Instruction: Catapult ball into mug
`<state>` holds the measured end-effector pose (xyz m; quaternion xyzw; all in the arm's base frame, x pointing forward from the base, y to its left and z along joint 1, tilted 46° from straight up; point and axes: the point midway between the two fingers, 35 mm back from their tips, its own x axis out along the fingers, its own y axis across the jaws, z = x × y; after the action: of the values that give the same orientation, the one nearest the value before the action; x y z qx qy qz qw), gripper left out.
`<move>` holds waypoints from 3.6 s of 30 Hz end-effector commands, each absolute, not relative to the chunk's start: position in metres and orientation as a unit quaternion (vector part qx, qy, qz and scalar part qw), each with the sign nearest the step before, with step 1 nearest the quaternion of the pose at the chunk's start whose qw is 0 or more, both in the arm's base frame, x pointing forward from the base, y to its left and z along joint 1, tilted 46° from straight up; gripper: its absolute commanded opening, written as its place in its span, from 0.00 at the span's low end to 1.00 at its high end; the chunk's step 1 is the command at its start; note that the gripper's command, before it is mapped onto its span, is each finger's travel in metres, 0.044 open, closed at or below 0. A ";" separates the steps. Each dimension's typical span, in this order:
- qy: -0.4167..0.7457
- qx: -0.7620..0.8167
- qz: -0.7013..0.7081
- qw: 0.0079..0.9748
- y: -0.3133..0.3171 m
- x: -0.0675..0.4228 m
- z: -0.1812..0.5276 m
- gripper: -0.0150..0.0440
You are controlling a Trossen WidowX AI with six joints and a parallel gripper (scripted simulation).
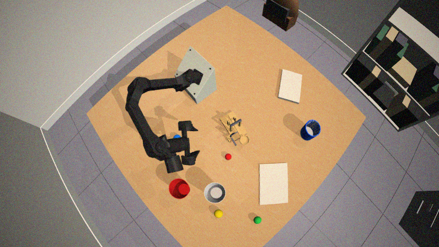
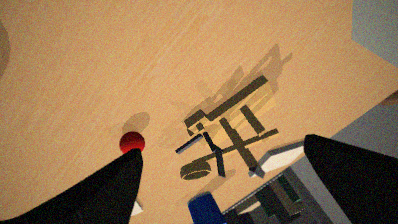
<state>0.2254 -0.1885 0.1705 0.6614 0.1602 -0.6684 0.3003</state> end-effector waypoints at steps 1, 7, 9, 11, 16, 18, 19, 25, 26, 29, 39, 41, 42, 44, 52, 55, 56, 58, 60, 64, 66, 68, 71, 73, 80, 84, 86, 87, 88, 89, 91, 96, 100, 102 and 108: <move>0.206 0.626 -0.673 0.336 -0.180 0.232 0.155 1.00; 0.267 0.576 -0.669 0.386 -0.167 0.242 0.139 1.00; 0.286 0.559 -0.667 0.402 -0.163 0.245 0.133 1.00; 0.305 0.540 -0.665 0.417 -0.158 0.247 0.128 1.00; 0.351 0.490 -0.656 0.454 -0.147 0.253 0.115 1.00; 0.369 0.469 -0.652 0.468 -0.142 0.255 0.110 1.00; 0.378 0.458 -0.649 0.475 -0.140 0.256 0.108 1.00; 0.432 0.385 -0.630 0.518 -0.125 0.261 0.092 1.00; 0.441 0.373 -0.626 0.524 -0.123 0.261 0.090 1.00; 0.466 0.334 -0.614 0.543 -0.115 0.263 0.083 1.00; 0.539 0.198 -0.562 0.595 -0.090 0.266 0.060 1.00; 0.552 0.169 -0.550 0.603 -0.085 0.266 0.056 1.00; 0.558 0.155 -0.544 0.607 -0.083 0.266 0.054 1.00; 0.570 0.125 -0.532 0.614 -0.078 0.266 0.049 1.00; 0.609 0.006 -0.477 0.634 -0.058 0.263 0.034 1.00; 0.620 -0.040 -0.454 0.638 -0.051 0.262 0.029 1.00; 0.623 -0.055 -0.447 0.639 -0.049 0.261 0.027 1.00; 0.629 -0.085 -0.432 0.641 -0.044 0.260 0.024 1.00; 0.635 -0.116 -0.416 0.641 -0.040 0.259 0.020 1.00; 0.640 -0.155 -0.396 0.640 -0.034 0.258 0.016 1.00; 0.640 -0.155 -0.396 0.640 -0.034 0.258 0.016 1.00; 0.640 -0.155 -0.396 0.640 -0.034 0.258 0.016 1.00; 0.640 -0.154 -0.396 0.640 -0.041 0.257 0.009 1.00; 0.639 -0.155 -0.396 0.640 -0.060 0.253 -0.009 1.00; 0.639 -0.155 -0.397 0.640 -0.068 0.251 -0.017 1.00; 0.639 -0.155 -0.397 0.640 -0.072 0.251 -0.021 1.00; 0.639 -0.155 -0.397 0.640 -0.075 0.251 -0.024 1.00; 0.639 -0.155 -0.397 0.640 -0.076 0.251 -0.025 1.00; 0.639 -0.155 -0.397 0.640 -0.077 0.250 -0.026 1.00; 0.639 -0.155 -0.397 0.640 -0.078 0.250 -0.027 1.00; 0.639 -0.155 -0.397 0.640 -0.081 0.250 -0.030 1.00; 0.639 -0.155 -0.397 0.640 -0.086 0.249 -0.035 1.00; 0.639 -0.155 -0.397 0.640 -0.091 0.248 -0.040 1.00; 0.639 -0.156 -0.397 0.640 -0.093 0.247 -0.042 1.00; 0.639 -0.156 -0.398 0.640 -0.100 0.245 -0.048 1.00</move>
<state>0.2496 -0.0955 -0.0434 -0.1514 0.6360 -0.3971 0.6441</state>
